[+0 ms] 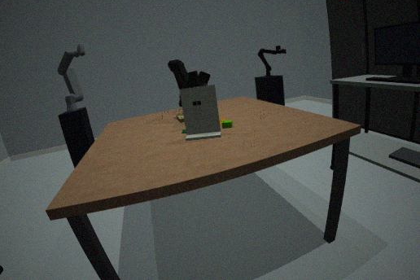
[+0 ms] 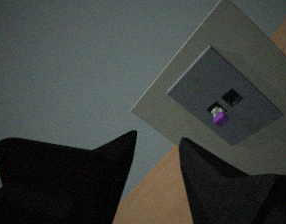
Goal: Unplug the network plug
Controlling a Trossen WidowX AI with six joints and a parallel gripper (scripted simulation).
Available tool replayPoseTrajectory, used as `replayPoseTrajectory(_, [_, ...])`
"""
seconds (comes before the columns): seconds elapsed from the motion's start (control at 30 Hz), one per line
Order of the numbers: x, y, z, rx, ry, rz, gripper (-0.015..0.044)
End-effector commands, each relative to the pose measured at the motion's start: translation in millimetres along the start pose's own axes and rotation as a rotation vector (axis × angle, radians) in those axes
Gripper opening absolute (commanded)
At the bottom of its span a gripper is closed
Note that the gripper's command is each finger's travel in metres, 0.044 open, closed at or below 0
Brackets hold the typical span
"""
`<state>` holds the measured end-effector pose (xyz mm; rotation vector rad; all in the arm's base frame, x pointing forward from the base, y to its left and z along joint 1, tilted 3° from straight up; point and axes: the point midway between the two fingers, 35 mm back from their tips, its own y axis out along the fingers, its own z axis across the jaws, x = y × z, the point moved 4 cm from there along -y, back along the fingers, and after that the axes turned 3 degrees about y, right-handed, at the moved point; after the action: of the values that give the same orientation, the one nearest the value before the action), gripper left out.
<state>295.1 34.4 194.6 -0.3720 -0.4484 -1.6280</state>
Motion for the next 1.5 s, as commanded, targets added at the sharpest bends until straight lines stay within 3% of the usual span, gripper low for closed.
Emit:
replayPoseTrajectory(0.0, [-10.8,-10.0,-16.2,-0.021,0.146,-0.015,0.0156])
replayPoseTrajectory(0.37, [-26.1,-41.1,-46.7,-0.051,0.495,-0.052,0.0156])
replayPoseTrajectory(0.63, [-26.4,-42.3,-48.2,-0.052,0.516,-0.055,0.0156])
replayPoseTrajectory(1.03, [-11.0,10.7,-57.0,-0.048,0.514,-0.056,0.0156])
replayPoseTrajectory(1.47, [-7.0,25.4,-59.2,-0.047,0.515,-0.057,0.0156])
